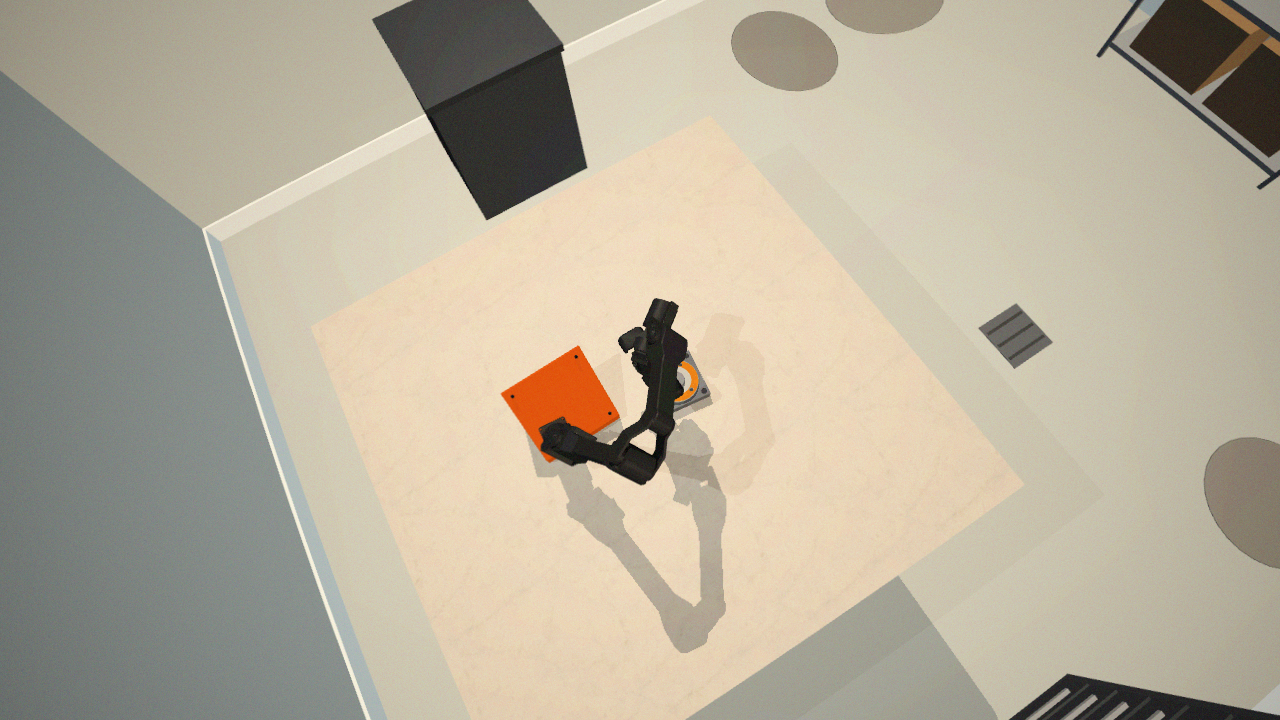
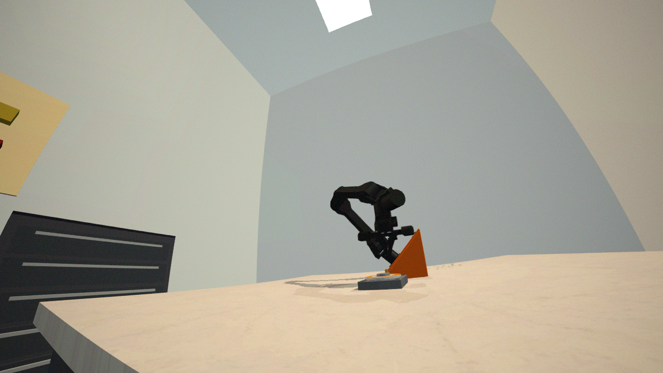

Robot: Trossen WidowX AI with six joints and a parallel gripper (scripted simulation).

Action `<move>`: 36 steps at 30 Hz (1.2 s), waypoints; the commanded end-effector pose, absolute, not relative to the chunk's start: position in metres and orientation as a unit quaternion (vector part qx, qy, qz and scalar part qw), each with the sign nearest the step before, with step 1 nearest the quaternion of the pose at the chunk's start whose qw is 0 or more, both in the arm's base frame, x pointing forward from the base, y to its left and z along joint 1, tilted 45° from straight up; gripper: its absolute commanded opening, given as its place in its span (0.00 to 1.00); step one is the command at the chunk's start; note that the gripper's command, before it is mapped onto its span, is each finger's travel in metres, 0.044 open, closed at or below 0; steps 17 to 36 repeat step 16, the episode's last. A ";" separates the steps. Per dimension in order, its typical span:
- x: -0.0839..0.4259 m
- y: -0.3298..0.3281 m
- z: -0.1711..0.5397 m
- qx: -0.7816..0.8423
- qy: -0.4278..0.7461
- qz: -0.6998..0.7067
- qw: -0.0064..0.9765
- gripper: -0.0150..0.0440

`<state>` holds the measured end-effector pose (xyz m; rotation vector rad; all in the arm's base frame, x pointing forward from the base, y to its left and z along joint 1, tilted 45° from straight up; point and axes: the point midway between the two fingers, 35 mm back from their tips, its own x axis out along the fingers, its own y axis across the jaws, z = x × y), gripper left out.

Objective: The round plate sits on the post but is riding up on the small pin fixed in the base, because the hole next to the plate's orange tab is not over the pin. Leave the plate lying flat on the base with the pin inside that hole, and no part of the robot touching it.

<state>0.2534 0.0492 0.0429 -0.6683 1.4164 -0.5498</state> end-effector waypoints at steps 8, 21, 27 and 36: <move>0.252 0.054 0.047 -0.297 0.628 -0.243 0.677 0.25; 0.252 0.054 0.047 -0.297 0.628 -0.243 0.677 0.25; 0.252 0.054 0.047 -0.297 0.628 -0.243 0.677 0.25; 0.252 0.054 0.047 -0.297 0.628 -0.243 0.677 0.25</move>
